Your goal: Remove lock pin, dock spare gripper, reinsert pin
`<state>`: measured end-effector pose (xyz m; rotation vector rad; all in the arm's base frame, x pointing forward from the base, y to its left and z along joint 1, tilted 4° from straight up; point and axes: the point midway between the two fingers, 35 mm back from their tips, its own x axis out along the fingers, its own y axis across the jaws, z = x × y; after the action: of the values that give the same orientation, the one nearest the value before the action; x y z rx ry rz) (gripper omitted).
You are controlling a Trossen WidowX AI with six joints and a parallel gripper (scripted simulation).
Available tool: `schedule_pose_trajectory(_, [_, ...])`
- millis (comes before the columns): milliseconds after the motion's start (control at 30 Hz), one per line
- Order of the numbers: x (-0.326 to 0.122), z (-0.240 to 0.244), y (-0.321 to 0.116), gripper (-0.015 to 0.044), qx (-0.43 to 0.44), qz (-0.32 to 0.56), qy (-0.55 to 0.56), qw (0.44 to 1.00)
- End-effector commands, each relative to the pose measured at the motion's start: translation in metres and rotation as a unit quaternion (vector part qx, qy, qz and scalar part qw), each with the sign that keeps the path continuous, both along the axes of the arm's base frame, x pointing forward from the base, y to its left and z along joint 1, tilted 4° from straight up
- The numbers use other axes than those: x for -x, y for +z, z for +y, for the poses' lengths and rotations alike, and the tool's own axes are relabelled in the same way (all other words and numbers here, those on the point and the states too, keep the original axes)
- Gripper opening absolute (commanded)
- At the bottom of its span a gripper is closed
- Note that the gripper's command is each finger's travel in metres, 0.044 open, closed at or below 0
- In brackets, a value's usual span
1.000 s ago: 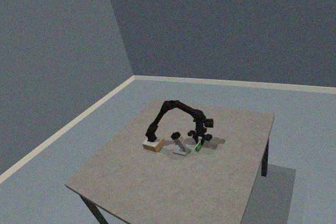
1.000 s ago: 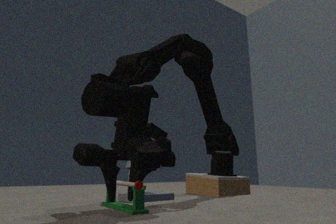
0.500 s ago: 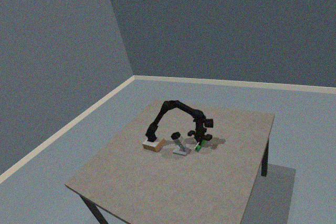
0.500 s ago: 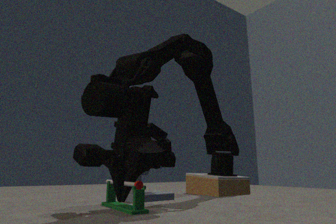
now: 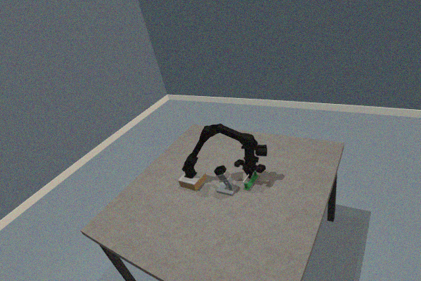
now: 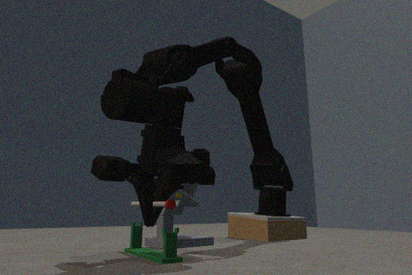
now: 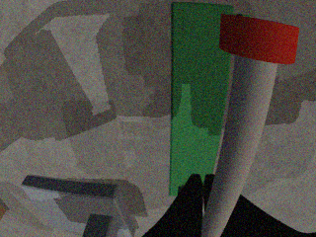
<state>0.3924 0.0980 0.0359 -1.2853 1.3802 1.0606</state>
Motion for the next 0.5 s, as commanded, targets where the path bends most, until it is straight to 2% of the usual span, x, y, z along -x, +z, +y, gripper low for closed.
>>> schedule_pose_trajectory(0, [-0.001, -0.001, 0.016, 0.0, 0.0, -0.003, 0.0, 1.0])
schedule_pose_trajectory(233, [0.001, -0.003, 0.037, 0.0, 0.0, -0.003, 0.0, 1.0])
schedule_pose_trajectory(467, [0.001, -0.002, 0.032, 0.0, -0.001, -0.002, -0.002, 1.0])
